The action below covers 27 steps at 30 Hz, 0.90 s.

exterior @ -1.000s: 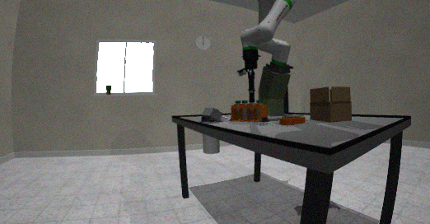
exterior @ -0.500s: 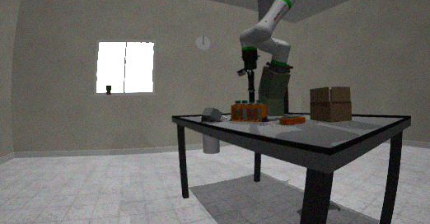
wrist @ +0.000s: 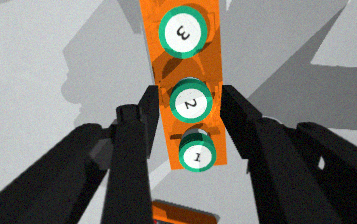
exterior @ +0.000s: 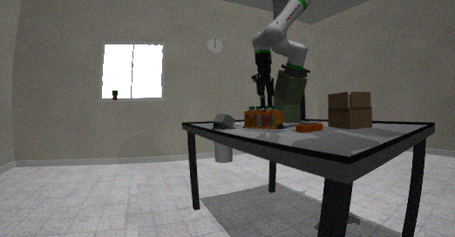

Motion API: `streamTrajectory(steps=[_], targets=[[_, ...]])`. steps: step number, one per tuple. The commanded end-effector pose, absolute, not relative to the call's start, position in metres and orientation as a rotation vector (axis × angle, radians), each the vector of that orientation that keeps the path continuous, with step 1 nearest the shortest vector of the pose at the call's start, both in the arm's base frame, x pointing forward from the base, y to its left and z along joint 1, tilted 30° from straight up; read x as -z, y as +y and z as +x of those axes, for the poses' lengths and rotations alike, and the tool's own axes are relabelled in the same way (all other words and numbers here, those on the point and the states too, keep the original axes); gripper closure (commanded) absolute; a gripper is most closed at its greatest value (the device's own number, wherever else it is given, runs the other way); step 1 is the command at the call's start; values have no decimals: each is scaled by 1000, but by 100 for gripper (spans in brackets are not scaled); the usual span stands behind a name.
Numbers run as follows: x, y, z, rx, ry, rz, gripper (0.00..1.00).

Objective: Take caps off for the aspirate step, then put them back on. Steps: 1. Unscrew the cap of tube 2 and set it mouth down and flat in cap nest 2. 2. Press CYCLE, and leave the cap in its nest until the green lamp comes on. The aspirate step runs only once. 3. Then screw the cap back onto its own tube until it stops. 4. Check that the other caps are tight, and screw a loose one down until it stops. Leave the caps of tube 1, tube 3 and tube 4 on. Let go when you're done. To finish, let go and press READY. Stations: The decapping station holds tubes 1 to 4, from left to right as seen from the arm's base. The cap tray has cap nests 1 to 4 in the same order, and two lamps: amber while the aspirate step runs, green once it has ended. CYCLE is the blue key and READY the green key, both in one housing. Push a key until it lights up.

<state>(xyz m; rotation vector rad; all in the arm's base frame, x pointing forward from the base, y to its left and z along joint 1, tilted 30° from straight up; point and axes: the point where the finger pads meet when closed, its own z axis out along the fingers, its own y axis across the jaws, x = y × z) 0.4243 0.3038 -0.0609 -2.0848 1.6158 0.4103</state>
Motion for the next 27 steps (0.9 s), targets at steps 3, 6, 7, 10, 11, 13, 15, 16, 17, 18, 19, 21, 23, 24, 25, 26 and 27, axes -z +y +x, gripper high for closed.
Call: streamTrajectory(steps=[3, 6, 7, 10, 11, 13, 15, 16, 17, 18, 19, 21, 23, 24, 25, 26, 27], targets=[[60, 304, 425, -491, 2032, -1807, 59], [60, 304, 425, -495, 2055, -1789, 59], [60, 304, 425, -495, 2055, -1789, 59], [60, 304, 425, -495, 2055, -1789, 59], [60, 304, 425, -495, 2055, -1789, 59], [60, 304, 425, -495, 2055, -1789, 70], [60, 304, 425, -495, 2055, -1789, 70], [60, 304, 425, -495, 2055, -1789, 70], [60, 304, 425, -495, 2055, -1789, 70], [60, 304, 425, -495, 2055, -1789, 70], [60, 304, 425, -495, 2055, -1789, 70], [60, 304, 425, -495, 2055, -1789, 70], [60, 304, 425, -495, 2055, -1789, 70], [60, 304, 425, -495, 2055, -1789, 70], [60, 304, 425, -495, 2055, -1789, 70], [60, 304, 425, -495, 2055, -1789, 70], [60, 304, 425, -481, 2005, -1836, 70]])
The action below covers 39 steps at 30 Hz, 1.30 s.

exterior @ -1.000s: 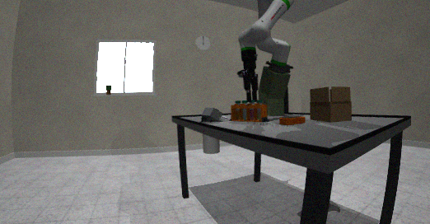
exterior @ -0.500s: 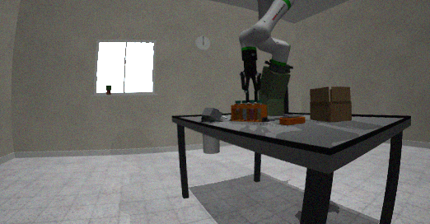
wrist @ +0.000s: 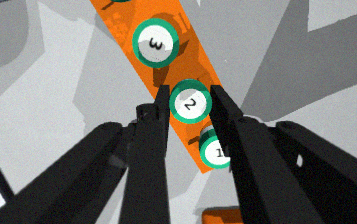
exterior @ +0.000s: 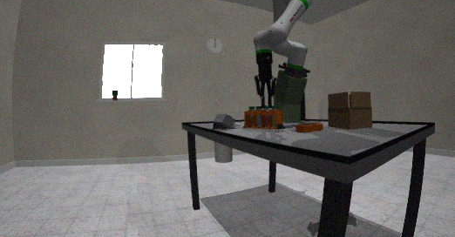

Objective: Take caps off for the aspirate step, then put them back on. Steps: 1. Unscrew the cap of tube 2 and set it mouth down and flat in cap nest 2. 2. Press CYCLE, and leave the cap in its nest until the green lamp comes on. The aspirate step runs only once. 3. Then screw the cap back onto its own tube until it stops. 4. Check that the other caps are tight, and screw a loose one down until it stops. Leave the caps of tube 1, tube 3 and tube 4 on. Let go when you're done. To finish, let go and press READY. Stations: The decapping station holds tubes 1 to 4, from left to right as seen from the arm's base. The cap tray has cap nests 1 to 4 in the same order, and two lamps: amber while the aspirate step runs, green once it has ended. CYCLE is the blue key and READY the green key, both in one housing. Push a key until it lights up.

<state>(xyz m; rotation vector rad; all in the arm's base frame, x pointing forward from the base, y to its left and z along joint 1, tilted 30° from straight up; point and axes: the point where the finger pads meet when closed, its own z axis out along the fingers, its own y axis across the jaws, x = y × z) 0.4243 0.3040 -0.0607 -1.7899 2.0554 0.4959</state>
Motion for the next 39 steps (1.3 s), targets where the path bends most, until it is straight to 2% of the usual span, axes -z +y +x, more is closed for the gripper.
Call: streamTrajectory(steps=[1, 22, 31, 32, 39], targets=[[60, 304, 425, -466, 1954, -1881, 70], [59, 303, 425, -162, 856, -2493, 70], [59, 303, 425, -162, 856, -2493, 70], [60, 303, 425, -163, 856, -2493, 59], [60, 304, 425, -162, 856, -2493, 59]])
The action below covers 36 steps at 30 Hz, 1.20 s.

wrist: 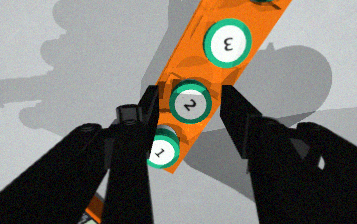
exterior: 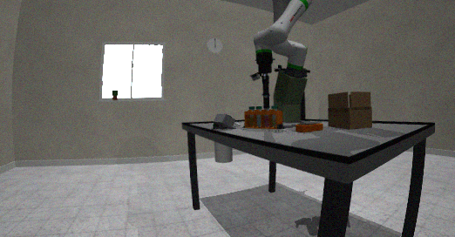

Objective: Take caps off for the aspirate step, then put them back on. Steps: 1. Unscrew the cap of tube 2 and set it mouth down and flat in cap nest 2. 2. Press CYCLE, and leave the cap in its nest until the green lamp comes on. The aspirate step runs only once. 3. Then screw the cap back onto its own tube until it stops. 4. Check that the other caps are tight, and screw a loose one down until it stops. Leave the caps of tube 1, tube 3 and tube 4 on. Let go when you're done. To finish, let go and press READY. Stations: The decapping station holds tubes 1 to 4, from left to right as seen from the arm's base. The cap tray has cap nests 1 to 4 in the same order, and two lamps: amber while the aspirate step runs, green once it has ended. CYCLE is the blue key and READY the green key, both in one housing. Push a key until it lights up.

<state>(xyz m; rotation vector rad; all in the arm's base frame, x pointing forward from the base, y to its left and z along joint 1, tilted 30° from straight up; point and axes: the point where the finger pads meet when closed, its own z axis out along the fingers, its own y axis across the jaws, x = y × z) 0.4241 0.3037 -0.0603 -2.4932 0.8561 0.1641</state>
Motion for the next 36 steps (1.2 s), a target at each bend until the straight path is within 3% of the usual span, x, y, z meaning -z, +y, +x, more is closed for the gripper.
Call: streamTrajectory(steps=[1, 23, 31, 32, 36], targets=[[60, 304, 425, -162, 856, -2493, 59], [60, 303, 425, -491, 2029, -1809, 59], [60, 303, 425, -495, 2055, -1789, 59], [60, 303, 425, -495, 2055, -1789, 70], [60, 303, 425, -495, 2055, -1789, 70]])
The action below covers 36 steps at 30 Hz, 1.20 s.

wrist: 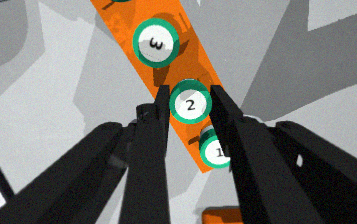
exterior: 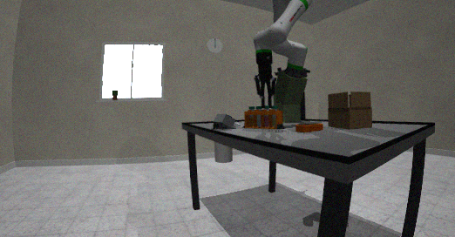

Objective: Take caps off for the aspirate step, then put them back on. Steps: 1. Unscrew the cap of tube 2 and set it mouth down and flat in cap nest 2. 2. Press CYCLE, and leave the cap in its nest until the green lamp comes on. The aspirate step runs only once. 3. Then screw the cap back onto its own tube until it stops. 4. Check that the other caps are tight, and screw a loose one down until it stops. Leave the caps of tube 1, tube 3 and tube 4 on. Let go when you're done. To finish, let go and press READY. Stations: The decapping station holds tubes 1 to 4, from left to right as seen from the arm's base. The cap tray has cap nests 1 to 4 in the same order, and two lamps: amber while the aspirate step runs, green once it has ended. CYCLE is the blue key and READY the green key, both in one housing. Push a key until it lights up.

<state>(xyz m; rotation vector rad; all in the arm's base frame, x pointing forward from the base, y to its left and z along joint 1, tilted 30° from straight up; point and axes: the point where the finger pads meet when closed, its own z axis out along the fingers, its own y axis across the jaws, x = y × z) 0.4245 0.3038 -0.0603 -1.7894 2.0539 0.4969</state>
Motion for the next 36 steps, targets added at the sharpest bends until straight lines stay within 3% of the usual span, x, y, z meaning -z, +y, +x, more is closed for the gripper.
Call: streamTrajectory(steps=[1, 10, 36], targets=[[60, 303, 425, -495, 2055, -1789, 70], [60, 303, 425, -495, 2055, -1789, 70], [59, 303, 425, -163, 856, -2493, 70]])
